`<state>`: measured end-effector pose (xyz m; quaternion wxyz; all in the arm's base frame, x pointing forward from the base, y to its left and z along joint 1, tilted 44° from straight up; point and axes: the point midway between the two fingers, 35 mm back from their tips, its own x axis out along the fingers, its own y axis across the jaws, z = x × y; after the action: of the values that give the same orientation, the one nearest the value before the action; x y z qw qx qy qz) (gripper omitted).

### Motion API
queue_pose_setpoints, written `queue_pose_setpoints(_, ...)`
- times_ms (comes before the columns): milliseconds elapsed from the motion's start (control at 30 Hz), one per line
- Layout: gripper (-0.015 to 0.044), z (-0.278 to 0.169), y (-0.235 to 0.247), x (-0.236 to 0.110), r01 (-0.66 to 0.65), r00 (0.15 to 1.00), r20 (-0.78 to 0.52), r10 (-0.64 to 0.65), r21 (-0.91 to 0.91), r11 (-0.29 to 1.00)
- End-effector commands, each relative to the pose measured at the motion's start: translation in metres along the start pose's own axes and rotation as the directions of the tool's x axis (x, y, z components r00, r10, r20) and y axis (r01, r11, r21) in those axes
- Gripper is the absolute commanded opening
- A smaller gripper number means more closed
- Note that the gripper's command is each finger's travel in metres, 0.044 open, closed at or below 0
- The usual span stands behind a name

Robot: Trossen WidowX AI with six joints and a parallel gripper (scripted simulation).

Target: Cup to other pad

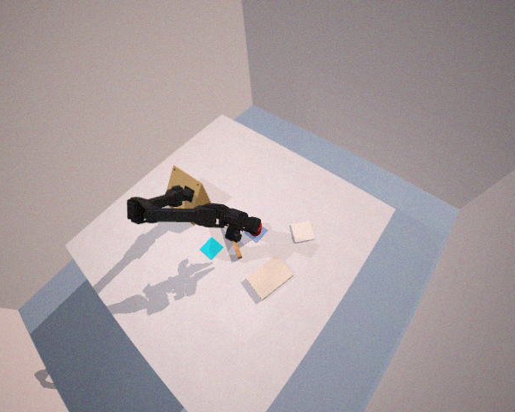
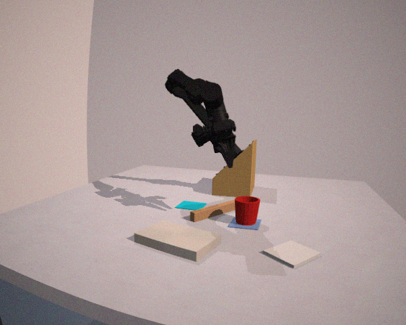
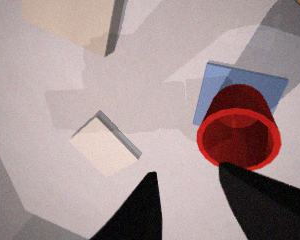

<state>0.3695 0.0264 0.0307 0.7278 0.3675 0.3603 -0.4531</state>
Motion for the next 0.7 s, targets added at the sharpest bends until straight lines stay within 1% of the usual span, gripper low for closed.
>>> queue_pose_setpoints(0, 0.0148, -0.027, -0.030, 0.036, 0.222, 0.966, 0.105, -0.235, 0.126, 0.967)
queue_pose_setpoints(100, 0.0148, -0.042, -0.051, 0.054, 0.310, 0.919, 0.189, -0.347, 0.200, 0.930)
queue_pose_setpoints(200, 0.0148, -0.051, -0.064, 0.063, 0.342, 0.884, 0.244, -0.398, 0.239, 0.909)
queue_pose_setpoints(667, 0.0148, -0.052, -0.068, 0.070, 0.344, 0.882, 0.248, -0.400, 0.242, 0.907)
